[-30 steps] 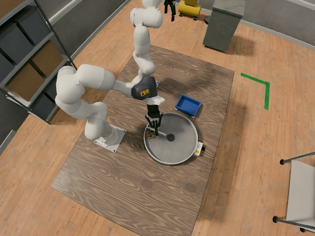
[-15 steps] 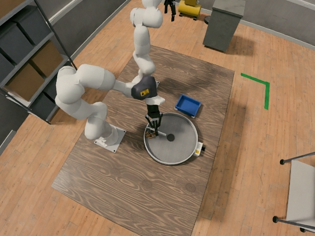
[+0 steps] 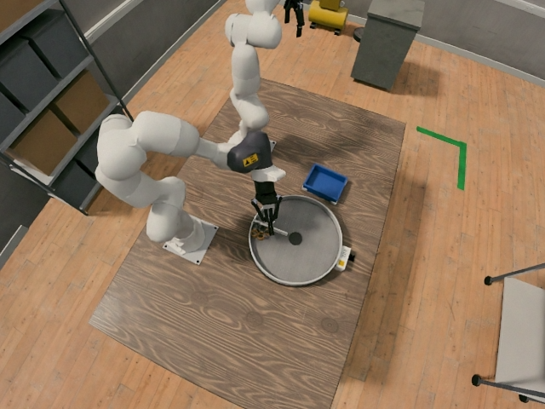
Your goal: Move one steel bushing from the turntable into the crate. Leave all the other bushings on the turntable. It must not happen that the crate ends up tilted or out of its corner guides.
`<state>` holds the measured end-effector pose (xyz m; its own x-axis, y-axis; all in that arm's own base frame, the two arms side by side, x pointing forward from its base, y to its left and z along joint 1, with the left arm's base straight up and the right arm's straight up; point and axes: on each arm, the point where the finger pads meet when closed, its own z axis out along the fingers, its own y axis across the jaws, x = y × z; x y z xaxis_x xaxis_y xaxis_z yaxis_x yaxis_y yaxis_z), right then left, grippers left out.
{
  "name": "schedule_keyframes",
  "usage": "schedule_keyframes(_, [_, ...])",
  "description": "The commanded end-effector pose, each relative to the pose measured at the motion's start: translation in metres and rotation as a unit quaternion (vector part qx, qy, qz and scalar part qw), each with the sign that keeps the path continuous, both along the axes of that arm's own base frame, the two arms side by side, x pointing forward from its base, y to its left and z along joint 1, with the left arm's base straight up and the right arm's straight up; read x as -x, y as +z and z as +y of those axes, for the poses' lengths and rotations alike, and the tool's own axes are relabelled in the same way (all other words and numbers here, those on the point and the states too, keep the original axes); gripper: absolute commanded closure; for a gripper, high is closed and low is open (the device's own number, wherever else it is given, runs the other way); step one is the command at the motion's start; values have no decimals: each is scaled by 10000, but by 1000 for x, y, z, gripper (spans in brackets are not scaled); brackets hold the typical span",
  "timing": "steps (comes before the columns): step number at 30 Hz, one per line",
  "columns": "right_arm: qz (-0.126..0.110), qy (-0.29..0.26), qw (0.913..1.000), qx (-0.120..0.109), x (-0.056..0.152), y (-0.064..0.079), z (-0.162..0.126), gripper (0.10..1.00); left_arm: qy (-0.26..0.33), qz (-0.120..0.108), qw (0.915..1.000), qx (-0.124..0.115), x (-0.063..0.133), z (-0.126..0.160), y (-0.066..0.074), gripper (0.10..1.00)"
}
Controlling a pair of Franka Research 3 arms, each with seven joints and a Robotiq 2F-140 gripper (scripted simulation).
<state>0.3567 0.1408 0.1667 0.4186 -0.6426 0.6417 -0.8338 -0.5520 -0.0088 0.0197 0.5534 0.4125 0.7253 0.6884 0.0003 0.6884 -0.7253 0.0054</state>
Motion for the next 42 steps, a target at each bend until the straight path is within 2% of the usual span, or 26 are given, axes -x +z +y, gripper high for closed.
schedule_keyframes(1, [25, 25, 10000, 18, 0, 0, 3, 999, -37, 20, 10000, -19, 1, 1, 0, 98])
schedule_keyframes(6, [27, 98, 9999, 14, -5, 0, 17, 999, -37, 20, 10000, -19, 1, 1, 0, 98])
schedule_keyframes(10, [34, 206, 9998, 2, -11, -1, 39, 999, -37, 20, 10000, -19, 1, 1, 0, 98])
schedule_keyframes(12, [34, 206, 9998, 2, -11, -1, 39, 999, -37, 20, 10000, -19, 1, 1, 0, 98])
schedule_keyframes(15, [32, 309, 9995, 4, -19, -1, 60, 999, -37, 20, 10000, -19, 1, 1, 0, 98])
schedule_keyframes(27, [23, 873, 9962, 20, -63, 0, 174, 999, -37, 20, 10000, -19, 1, 1, 0, 98])
schedule_keyframes(29, [23, 873, 9962, 20, -63, 0, 174, 999, -37, 20, 10000, -19, 1, 1, 0, 98])
schedule_keyframes(42, [22, 1510, 9885, 21, -109, 0, 302, 999, -37, 20, 10000, -19, 1, 1, 0, 98])
